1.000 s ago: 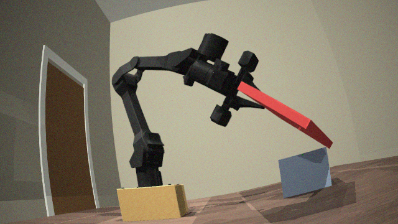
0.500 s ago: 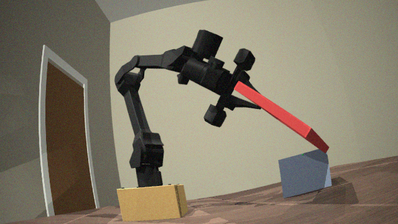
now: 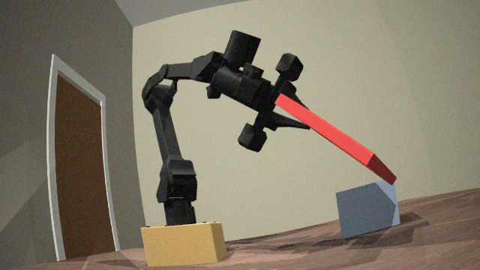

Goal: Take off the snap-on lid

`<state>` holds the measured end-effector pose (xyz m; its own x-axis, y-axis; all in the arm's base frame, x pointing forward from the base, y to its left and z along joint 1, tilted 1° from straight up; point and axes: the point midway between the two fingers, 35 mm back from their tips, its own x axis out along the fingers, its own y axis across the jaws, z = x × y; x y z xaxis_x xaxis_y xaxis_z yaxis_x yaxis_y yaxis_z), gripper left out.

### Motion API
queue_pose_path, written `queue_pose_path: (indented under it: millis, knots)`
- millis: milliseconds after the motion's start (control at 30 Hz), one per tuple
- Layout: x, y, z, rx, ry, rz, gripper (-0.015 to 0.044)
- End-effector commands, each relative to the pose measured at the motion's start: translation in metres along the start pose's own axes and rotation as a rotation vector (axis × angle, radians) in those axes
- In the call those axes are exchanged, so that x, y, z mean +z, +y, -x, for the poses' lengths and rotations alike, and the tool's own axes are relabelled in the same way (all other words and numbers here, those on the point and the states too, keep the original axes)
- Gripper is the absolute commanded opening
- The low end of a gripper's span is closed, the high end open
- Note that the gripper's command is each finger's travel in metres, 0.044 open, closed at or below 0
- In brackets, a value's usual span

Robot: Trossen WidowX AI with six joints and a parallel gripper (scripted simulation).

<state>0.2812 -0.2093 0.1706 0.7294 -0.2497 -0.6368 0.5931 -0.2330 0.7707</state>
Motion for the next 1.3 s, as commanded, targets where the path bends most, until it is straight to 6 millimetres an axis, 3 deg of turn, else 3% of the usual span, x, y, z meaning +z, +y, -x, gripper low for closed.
queue_pose_path:
  millis: [0, 1033, 1267]
  knots:
    - [0.010, 0.007, 0.003, 0.020, 0.000, 0.013, 0.0000]
    - [0.071, 0.005, 0.007, 0.019, -0.004, 0.017, 0.0000]
    - [0.074, 0.005, 0.008, 0.019, -0.004, 0.017, 0.0000]
